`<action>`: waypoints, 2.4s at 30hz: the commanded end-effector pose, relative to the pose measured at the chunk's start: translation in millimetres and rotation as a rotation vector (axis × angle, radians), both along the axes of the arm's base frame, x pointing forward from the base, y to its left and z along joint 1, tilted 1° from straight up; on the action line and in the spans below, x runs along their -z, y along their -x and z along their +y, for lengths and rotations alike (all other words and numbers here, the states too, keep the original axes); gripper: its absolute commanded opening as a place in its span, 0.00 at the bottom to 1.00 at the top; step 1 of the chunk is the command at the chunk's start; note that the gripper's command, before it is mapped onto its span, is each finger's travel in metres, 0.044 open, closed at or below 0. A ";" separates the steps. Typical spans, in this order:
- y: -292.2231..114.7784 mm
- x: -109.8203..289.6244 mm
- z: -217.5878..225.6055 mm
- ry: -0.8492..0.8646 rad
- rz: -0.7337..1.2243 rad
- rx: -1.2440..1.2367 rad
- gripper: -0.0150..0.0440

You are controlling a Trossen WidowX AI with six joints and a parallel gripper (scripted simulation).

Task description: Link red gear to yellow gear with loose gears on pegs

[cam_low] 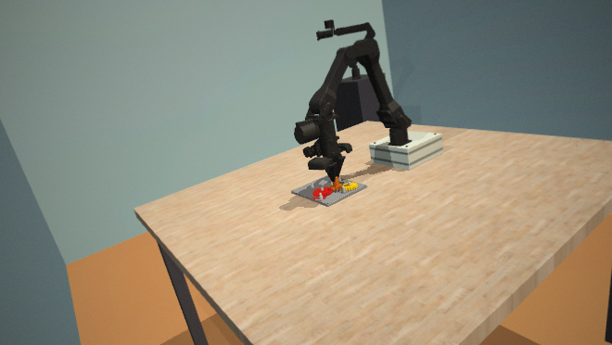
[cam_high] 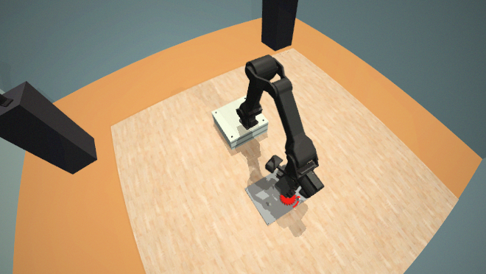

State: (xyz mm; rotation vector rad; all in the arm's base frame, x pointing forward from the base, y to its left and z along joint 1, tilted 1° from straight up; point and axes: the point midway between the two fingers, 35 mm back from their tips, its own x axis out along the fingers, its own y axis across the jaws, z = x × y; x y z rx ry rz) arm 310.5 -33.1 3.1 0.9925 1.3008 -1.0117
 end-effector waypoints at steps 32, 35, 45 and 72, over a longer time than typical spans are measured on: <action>0.0 2.3 0.5 -0.004 -0.008 0.338 0.49; -0.6 -7.8 0.8 -0.004 -0.007 0.313 0.49; -0.5 -39.4 1.9 -0.003 -0.004 0.246 0.54; 4.6 -87.4 3.4 -0.004 -0.004 0.246 1.00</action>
